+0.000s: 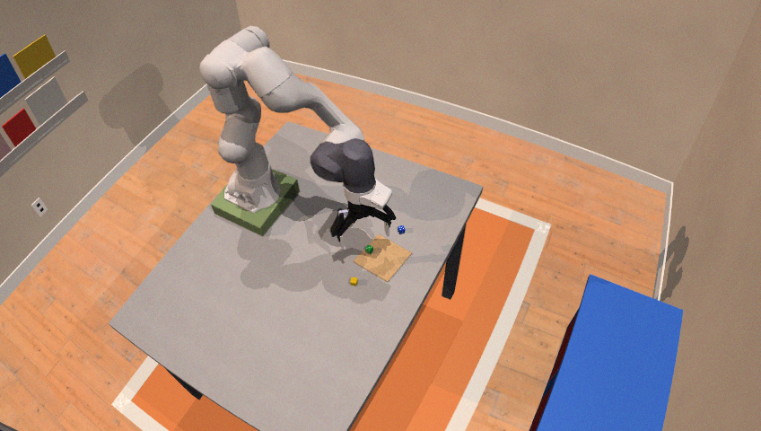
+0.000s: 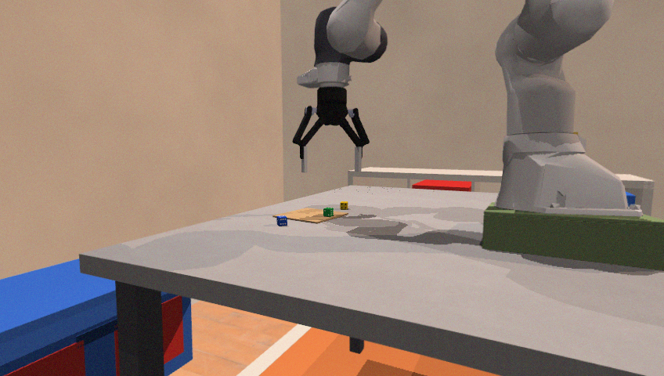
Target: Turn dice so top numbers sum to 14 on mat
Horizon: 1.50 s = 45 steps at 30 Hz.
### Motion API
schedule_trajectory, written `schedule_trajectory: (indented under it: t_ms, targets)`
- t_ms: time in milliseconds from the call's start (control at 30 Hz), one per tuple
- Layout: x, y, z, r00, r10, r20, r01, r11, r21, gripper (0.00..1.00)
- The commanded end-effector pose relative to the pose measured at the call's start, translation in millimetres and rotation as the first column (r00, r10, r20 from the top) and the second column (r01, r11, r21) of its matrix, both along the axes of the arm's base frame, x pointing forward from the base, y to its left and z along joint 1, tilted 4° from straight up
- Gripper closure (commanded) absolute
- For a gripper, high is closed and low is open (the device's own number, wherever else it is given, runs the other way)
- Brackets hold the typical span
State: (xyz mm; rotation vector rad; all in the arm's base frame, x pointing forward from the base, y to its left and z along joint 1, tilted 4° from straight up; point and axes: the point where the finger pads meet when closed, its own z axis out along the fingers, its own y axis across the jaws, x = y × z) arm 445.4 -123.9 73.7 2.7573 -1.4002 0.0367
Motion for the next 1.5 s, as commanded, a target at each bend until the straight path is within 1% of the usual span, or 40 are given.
schedule_trajectory:
  t_ms: [0, 33, 100, 333, 367, 533, 600, 633, 967, 1000, 1100, 1167, 1200, 1300, 1333, 1367, 1467]
  targets:
    - [1.1, -4, 0.2, 0.988, -0.155, 0.012, 0.155, 0.988, -0.015, 0.00]
    - [1.1, -4, 0.2, 0.988, -0.155, 0.012, 0.155, 0.988, -0.015, 0.00]
    - [1.2, -7, 0.0, 0.977, -0.213, 0.016, 0.213, 0.977, -0.014, 0.00]
    - [1.3, -13, -0.4, 0.943, -0.331, 0.024, 0.331, 0.943, -0.011, 0.00]
    - [1.3, -13, -0.4, 0.943, -0.333, 0.024, 0.333, 0.943, -0.011, 0.00]
    - [1.4, -17, -0.8, 0.905, -0.424, 0.030, 0.424, 0.905, -0.008, 0.00]
    - [1.4, -17, -0.8, 0.905, -0.424, 0.030, 0.424, 0.905, -0.008, 0.00]
    - [1.4, -20, -0.9, 0.884, -0.466, 0.033, 0.466, 0.885, -0.006, 0.00]
    - [1.4, -28, -1.5, 0.791, -0.611, 0.043, 0.611, 0.791, 0.000, 0.00]
    - [1.4, -28, -1.5, 0.786, -0.616, 0.043, 0.617, 0.787, 0.001, 0.00]
    - [1.3, -31, -1.6, 0.748, -0.662, 0.047, 0.663, 0.749, 0.003, 0.00]
    - [1.3, -31, -1.6, 0.748, -0.662, 0.047, 0.663, 0.749, 0.003, 0.00]
    - [1.3, -33, -1.8, 0.716, -0.697, 0.049, 0.697, 0.717, 0.005, 0.00]
    - [1.2, -36, -1.9, 0.678, -0.733, 0.052, 0.734, 0.679, 0.008, 0.00]
    - [1.2, -36, -1.9, 0.675, -0.736, 0.052, 0.737, 0.676, 0.008, 0.00]
    - [1.2, -38, -2.0, 0.654, -0.754, 0.053, 0.755, 0.655, 0.010, 0.00]
    - [1.1, -40, -2.1, 0.613, -0.788, 0.056, 0.789, 0.614, 0.013, 0.00]
